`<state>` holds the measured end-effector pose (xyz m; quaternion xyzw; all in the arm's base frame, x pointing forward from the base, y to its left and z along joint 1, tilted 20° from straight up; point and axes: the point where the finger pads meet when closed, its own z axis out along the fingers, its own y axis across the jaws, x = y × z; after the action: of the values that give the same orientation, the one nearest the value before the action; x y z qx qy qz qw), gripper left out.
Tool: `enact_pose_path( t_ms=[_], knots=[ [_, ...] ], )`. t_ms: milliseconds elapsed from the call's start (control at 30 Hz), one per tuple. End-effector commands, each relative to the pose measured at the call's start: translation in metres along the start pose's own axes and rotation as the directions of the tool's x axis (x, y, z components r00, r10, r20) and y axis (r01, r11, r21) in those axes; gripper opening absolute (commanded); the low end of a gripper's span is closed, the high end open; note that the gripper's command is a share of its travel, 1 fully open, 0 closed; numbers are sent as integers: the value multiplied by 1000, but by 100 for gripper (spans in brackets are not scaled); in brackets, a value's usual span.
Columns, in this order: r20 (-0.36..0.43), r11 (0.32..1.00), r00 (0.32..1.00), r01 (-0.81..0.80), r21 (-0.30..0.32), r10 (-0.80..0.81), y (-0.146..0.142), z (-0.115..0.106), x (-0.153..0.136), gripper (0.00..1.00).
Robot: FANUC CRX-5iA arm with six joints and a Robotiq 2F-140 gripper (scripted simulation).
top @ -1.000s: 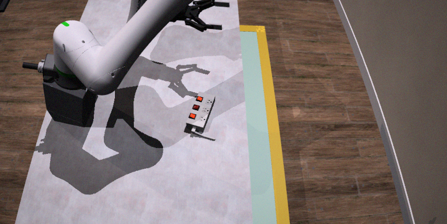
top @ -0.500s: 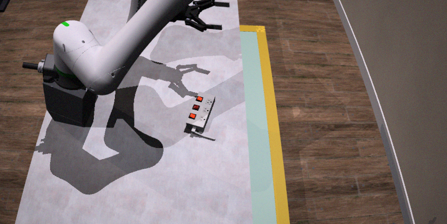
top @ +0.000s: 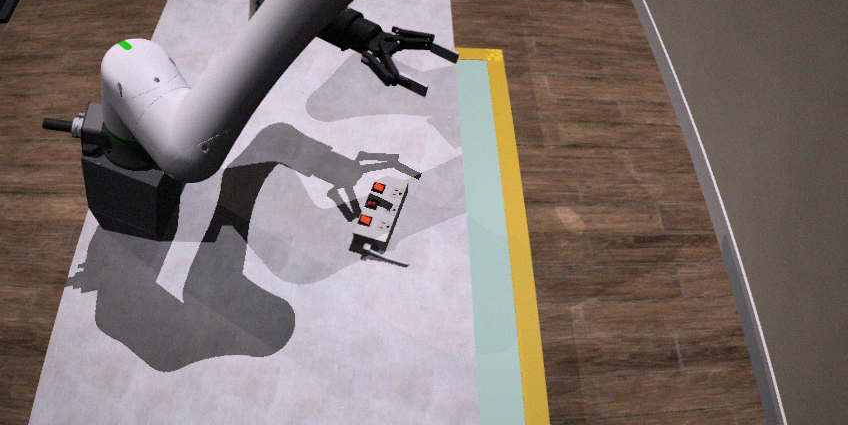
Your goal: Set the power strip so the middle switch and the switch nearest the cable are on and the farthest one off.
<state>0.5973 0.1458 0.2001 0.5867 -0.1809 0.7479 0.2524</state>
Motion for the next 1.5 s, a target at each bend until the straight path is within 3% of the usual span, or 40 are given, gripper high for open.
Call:
enact_pose_path(
  t_ms=[0,33,100,133,200,233,300,333,433,467,567,600,667,700,767,800,900,933,1000,1033,1133,1200,1467],
  knots=[
    [117,992,991,83,-97,-72,38,30,-11,100],
    [221,979,970,138,-151,-103,69,44,-24,100],
    [221,979,970,138,-151,-103,70,44,-24,100],
    [336,963,934,190,-189,-118,102,53,-39,100],
    [336,963,934,190,-189,-118,103,54,-39,100],
    [450,950,885,231,-209,-117,133,57,-55,100],
    [454,950,883,233,-210,-117,135,57,-56,100],
    [557,943,825,259,-212,-101,163,55,-73,100],
    [566,941,818,263,-213,-101,163,55,-73,100],
    [666,940,742,275,-201,-75,186,48,-90,100],
    [666,940,742,275,-201,-75,186,48,-90,100],
    [749,947,661,267,-180,-44,202,38,-105,100],
    [749,947,661,267,-180,-44,202,38,-105,100],
    [815,958,579,241,-154,-15,212,25,-118,100],
    [815,958,579,241,-154,-15,212,25,-118,100],
    [864,971,503,200,-128,10,217,12,-127,100],
    [864,971,503,200,-128,10,217,12,-127,100],
    [899,983,436,148,-104,30,217,0,-133,100],
    [899,983,436,148,-104,30,217,0,-133,100],
    [923,992,382,91,-85,44,214,-10,-137,100],
    [923,992,382,91,-85,44,214,-10,-137,100],
    [950,998,307,-15,-57,59,205,-24,-137,100],
    [965,991,255,-127,-36,67,193,-35,-131,100]
  ],
)
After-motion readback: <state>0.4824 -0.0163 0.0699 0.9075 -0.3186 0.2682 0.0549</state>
